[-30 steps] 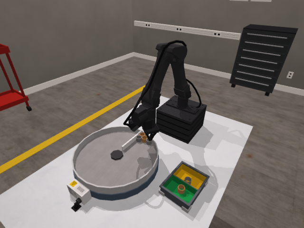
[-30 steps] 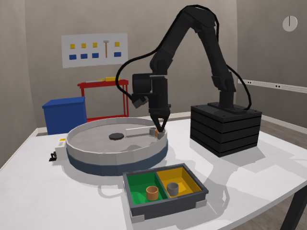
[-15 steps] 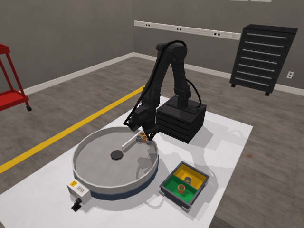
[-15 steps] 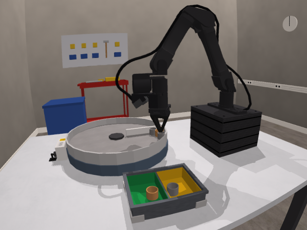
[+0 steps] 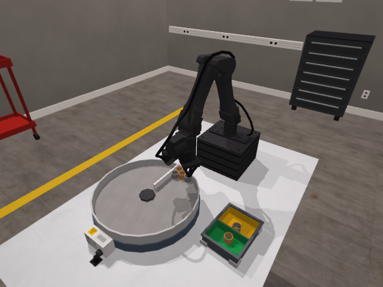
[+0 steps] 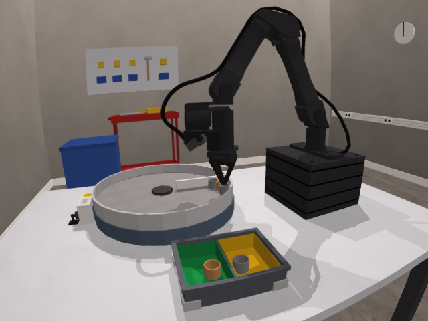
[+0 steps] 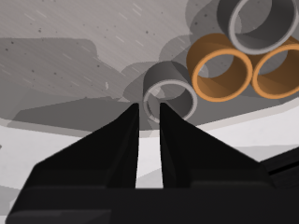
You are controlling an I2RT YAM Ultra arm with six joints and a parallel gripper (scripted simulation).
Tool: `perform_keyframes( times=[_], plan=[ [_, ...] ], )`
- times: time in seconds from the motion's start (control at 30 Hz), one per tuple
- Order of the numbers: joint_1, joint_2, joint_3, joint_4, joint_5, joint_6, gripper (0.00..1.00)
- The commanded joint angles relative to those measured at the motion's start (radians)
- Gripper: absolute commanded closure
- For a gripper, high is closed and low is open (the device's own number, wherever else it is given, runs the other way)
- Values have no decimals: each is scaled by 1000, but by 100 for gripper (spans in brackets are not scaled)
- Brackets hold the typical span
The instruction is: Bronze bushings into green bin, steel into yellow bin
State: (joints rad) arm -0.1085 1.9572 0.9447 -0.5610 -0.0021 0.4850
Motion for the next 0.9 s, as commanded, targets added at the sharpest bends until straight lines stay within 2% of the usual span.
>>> perform_keyframes(
  times=[0.0, 0.87],
  plan=[
    [12, -31, 12, 3, -7, 7, 88],
    [9, -35, 27, -9, -7, 8, 88]
  ],
)
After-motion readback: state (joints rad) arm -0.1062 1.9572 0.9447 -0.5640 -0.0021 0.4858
